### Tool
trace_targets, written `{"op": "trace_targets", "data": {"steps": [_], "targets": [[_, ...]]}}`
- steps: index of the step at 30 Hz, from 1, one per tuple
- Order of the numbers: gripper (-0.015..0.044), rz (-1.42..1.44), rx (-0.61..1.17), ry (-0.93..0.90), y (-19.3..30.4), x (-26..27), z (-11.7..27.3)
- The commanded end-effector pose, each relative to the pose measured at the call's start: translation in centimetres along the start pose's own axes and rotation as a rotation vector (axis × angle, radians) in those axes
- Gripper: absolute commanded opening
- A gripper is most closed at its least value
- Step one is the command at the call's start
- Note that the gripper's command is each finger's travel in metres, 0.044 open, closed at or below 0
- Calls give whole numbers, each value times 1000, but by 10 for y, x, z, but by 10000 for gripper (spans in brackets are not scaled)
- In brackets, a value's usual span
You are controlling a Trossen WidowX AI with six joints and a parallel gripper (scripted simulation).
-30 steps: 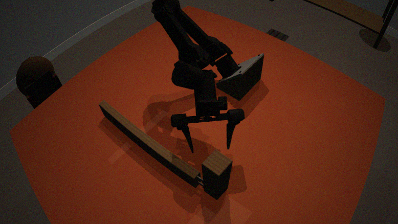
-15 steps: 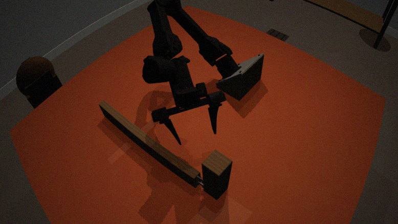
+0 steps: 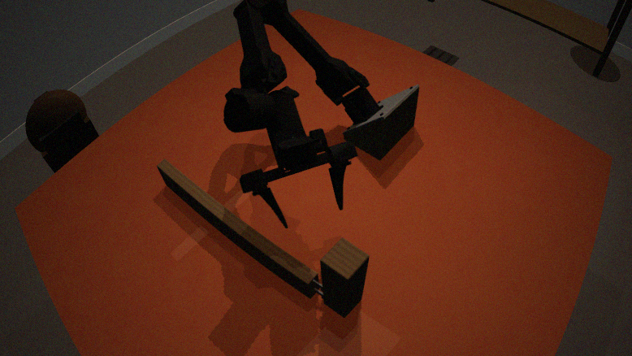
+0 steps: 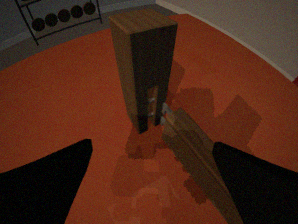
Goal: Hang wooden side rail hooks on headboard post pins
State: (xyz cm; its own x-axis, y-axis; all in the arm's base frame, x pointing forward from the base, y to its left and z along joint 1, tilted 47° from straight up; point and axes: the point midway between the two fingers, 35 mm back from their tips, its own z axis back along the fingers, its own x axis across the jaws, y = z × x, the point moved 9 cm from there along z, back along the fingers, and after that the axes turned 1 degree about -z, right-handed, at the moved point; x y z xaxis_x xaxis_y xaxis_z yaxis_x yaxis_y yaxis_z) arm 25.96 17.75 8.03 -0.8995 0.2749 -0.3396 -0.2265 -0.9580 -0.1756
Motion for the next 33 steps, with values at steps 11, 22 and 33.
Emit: {"op": "trace_targets", "data": {"steps": [11,22,33], "targets": [[440,-377,133,9,-21,-15,-9],[440,-994,333,156,-52,-34,-22],[440,-1559,435,453,-78,-48,-33]]}}
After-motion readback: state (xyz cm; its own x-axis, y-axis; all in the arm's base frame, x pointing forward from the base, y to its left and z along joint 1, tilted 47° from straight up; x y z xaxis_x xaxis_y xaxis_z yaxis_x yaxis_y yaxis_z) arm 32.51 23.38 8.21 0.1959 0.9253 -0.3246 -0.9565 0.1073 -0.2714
